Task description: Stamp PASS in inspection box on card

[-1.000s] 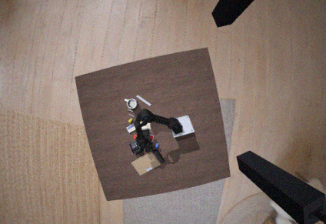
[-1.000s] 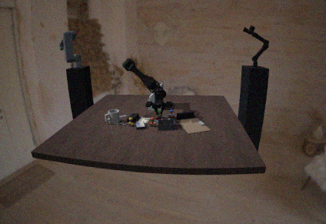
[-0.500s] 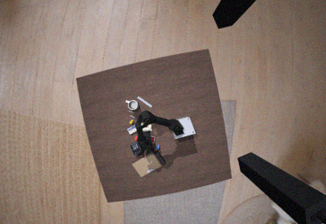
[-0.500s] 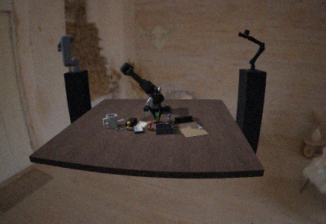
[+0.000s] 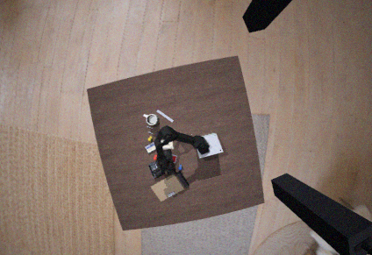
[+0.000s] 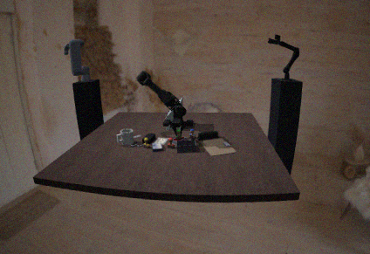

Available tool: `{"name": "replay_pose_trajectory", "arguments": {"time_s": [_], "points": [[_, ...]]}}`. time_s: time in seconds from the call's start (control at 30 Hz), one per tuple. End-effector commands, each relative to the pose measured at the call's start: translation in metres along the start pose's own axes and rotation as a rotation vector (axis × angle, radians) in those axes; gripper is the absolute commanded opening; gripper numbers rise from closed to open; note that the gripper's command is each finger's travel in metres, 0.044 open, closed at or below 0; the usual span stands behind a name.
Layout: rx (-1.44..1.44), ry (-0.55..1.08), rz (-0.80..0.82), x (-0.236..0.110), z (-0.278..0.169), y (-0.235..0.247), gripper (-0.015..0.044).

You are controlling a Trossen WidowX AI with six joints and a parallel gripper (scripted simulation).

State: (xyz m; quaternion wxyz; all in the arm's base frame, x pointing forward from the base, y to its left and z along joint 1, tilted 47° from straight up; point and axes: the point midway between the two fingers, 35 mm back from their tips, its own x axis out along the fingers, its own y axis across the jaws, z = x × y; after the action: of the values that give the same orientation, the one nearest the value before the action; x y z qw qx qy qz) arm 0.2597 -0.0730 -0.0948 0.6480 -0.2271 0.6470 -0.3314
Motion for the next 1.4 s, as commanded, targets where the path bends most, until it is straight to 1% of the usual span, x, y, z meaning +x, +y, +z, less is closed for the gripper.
{"name": "replay_pose_trajectory", "arguments": {"time_s": [0.0, 0.47, 1.37], "points": [[0.002, 0.000, -0.003, -0.002, 0.000, -0.001, 0.0000], [0.002, 0.000, -0.003, -0.009, 0.000, 0.000, 0.0000], [0.002, 0.000, 0.000, -0.051, 0.001, 0.000, 0.0000]]}}
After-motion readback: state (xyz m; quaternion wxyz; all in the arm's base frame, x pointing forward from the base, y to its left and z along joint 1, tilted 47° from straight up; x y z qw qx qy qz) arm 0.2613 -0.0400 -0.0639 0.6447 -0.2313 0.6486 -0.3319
